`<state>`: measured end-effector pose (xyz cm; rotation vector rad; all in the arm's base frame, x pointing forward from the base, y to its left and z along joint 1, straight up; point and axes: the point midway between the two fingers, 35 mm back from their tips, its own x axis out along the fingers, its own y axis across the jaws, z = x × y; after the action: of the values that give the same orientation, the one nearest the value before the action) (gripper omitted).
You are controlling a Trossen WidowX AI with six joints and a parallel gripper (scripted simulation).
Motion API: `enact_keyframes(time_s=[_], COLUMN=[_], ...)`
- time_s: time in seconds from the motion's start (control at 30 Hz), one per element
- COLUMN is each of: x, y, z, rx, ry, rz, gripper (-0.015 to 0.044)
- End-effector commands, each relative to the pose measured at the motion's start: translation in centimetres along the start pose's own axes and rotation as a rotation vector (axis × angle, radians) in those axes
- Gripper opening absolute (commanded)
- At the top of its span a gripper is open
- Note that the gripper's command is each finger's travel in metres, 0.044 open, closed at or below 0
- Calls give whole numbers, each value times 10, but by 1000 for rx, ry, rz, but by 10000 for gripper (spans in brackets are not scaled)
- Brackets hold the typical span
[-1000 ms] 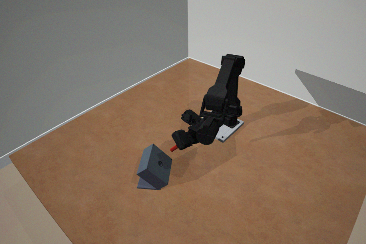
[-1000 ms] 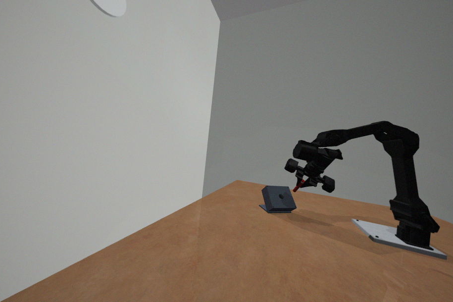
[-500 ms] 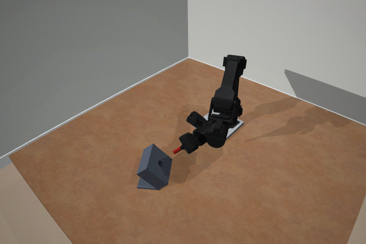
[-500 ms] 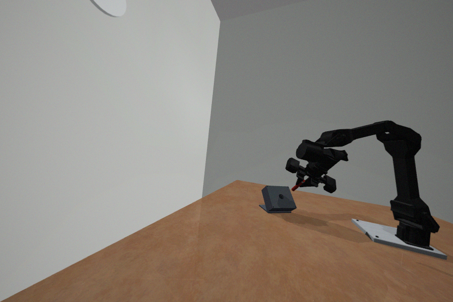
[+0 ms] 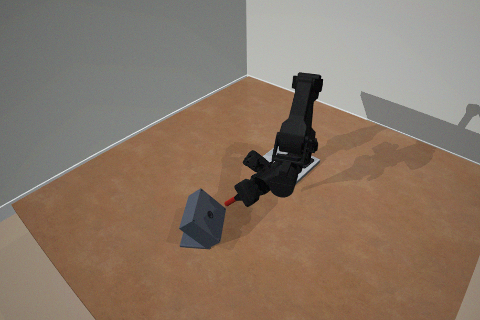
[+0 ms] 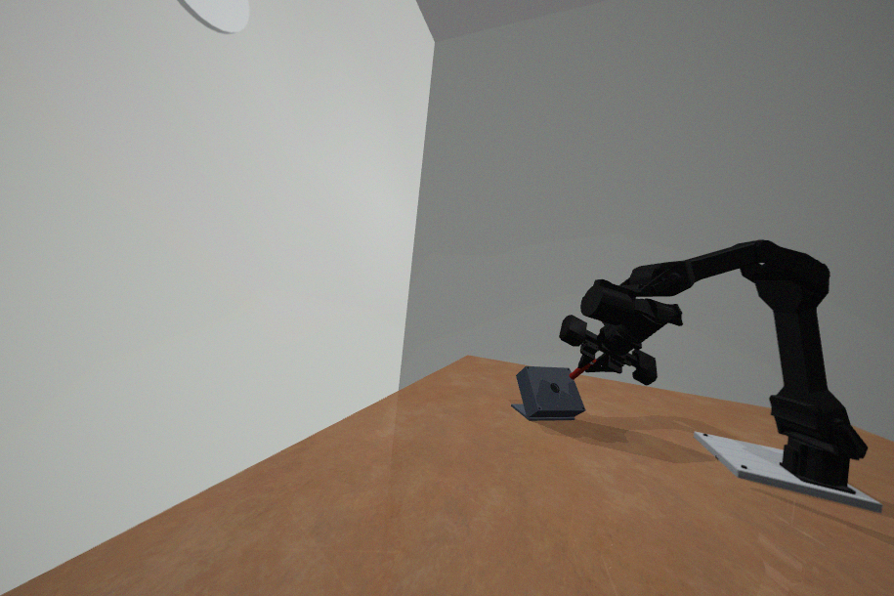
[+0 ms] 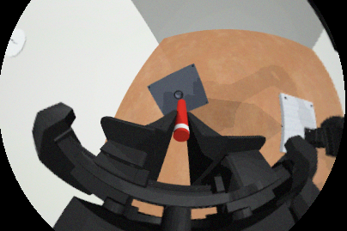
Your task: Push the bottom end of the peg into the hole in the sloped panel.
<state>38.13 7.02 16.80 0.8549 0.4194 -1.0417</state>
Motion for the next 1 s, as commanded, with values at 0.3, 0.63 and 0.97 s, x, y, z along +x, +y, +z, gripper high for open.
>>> enact_keyframes(time_s=[0.3, 0.63, 0.97], x=[20, 30, 39], y=[3, 4, 4], z=[-2, -3, -4], rx=[-25, -27, -23], ry=[-14, -20, -22], rz=[20, 31, 34], gripper=[0, 0, 0])
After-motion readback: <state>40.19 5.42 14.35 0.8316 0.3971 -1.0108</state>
